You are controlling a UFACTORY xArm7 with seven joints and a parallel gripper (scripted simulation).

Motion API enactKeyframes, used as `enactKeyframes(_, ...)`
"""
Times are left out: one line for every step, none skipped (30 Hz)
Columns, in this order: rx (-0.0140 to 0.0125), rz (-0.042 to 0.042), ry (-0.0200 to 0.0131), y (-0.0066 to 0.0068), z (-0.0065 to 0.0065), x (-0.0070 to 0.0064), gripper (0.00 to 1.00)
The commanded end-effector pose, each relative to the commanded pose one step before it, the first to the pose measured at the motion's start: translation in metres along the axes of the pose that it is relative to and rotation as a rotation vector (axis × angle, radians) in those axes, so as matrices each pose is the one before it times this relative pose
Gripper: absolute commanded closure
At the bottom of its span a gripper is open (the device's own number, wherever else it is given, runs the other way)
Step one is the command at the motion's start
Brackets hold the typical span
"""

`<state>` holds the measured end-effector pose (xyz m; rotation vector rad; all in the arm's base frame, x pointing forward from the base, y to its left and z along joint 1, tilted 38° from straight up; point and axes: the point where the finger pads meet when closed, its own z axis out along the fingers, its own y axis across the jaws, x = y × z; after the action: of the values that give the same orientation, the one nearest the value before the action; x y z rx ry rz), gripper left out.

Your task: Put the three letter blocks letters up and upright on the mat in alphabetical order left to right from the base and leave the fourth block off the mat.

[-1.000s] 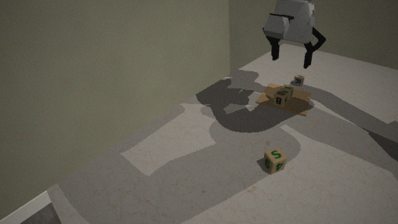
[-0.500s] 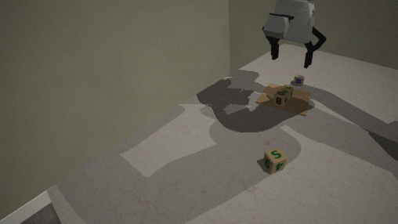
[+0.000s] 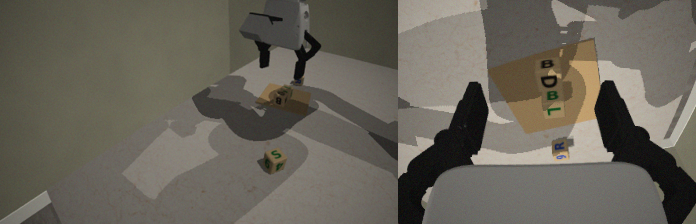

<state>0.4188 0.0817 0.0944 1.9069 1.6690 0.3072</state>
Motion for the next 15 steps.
enactKeyframes(0.01197, 0.13214, -0.02981, -0.01659, 0.00765, 0.05579, 0.00)
enactKeyframes(0.00034, 0.01960, -0.00069, -0.00590, 0.00063, 0.00829, 0.00)
enactKeyframes(0.00001, 0.01702, -0.00089, -0.00551, 0.00052, 0.00696, 0.00)
enactKeyframes(-0.00030, 0.01720, -0.00116, -0.00591, 0.00050, 0.00680, 0.00)
enactKeyframes(-0.00062, 0.01702, -0.00138, -0.00619, 0.00046, 0.00647, 0.00)
enactKeyframes(-0.00096, 0.01676, -0.00157, -0.00642, 0.00042, 0.00611, 0.00)
enactKeyframes(-0.00133, 0.01685, -0.00177, -0.00676, 0.00038, 0.00586, 0.00)
enactKeyframes(-0.00169, 0.01653, -0.00190, -0.00692, 0.00034, 0.00546, 0.00)
enactKeyframes(0.00000, 0.00000, 0.00000, 0.00000, 0.00000, 0.00000, 0.00)
enactKeyframes(0.00000, 0.00000, 0.00000, 0.00000, 0.00000, 0.00000, 0.00)
enactKeyframes(-0.00456, 0.03275, -0.00415, -0.01446, 0.00057, 0.01002, 0.00)
enactKeyframes(-0.00489, 0.02609, -0.00356, -0.01227, 0.00031, 0.00702, 0.00)
enactKeyframes(-0.00306, 0.01377, -0.00192, -0.00673, 0.00010, 0.00331, 0.00)
enactKeyframes(-0.00406, 0.01627, -0.00228, -0.00815, 0.00008, 0.00358, 0.00)
enactKeyframes(-0.00460, 0.01641, -0.00228, -0.00842, 0.00002, 0.00323, 0.00)
